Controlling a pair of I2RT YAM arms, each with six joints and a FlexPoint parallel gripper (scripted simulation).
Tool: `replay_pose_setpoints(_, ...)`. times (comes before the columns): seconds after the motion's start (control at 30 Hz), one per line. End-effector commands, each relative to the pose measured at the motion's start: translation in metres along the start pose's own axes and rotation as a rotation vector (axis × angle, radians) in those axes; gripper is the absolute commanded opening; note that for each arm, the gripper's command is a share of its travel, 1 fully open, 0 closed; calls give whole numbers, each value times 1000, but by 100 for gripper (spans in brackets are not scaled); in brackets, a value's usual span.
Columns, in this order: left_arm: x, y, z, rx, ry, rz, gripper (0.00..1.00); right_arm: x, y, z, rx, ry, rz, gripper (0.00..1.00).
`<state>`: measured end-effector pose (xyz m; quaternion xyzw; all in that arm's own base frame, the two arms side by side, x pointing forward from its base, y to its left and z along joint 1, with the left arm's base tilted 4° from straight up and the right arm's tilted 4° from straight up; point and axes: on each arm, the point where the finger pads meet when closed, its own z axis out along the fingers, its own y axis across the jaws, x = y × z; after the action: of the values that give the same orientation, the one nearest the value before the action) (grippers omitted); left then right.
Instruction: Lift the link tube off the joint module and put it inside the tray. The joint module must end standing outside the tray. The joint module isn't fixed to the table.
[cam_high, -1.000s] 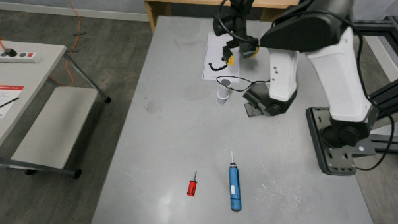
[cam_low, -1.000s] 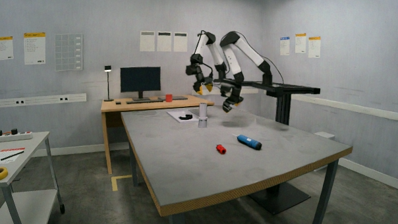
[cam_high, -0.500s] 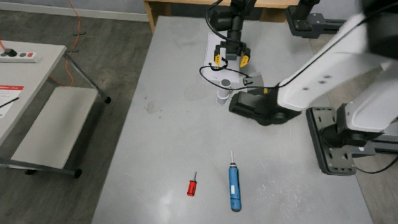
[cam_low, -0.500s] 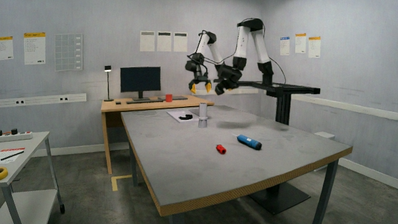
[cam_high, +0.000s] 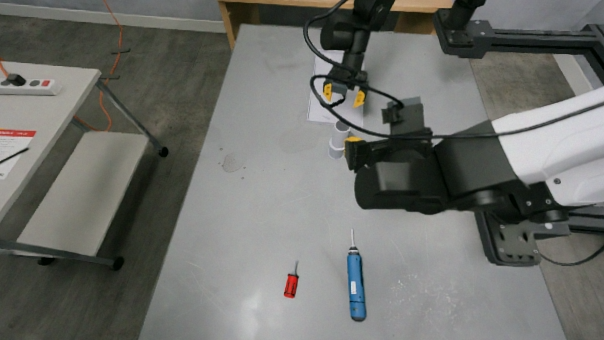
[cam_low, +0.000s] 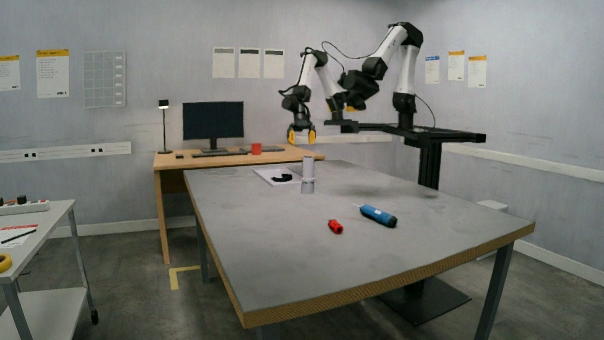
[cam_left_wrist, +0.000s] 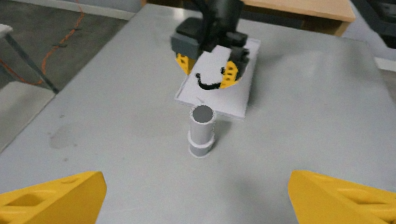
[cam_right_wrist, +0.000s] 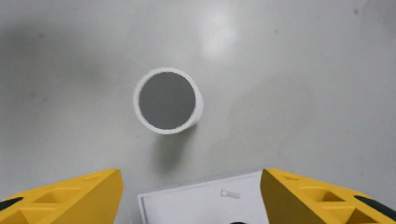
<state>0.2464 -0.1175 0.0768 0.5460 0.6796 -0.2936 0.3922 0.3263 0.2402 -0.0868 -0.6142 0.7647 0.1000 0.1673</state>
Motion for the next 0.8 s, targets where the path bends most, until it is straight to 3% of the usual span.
replay_pose_setpoints(0.0, -4, -11, -9, 74, 6, 0, 100, 7, -18, 14, 111, -40, 152, 77)
replay_pose_setpoints(0.13, 8, -13, -7, 85, 30, -36, 100, 23, -24, 30, 194, -103, 369, 77)
replay_pose_setpoints(0.4, 25, -20, -5, 113, 62, -95, 100, 44, 6, 55, 237, -227, 672, 77)
replay_pose_setpoints(0.77, 37, -18, -2, 106, 73, -144, 100, 25, 47, 66, 310, -298, 501, 77)
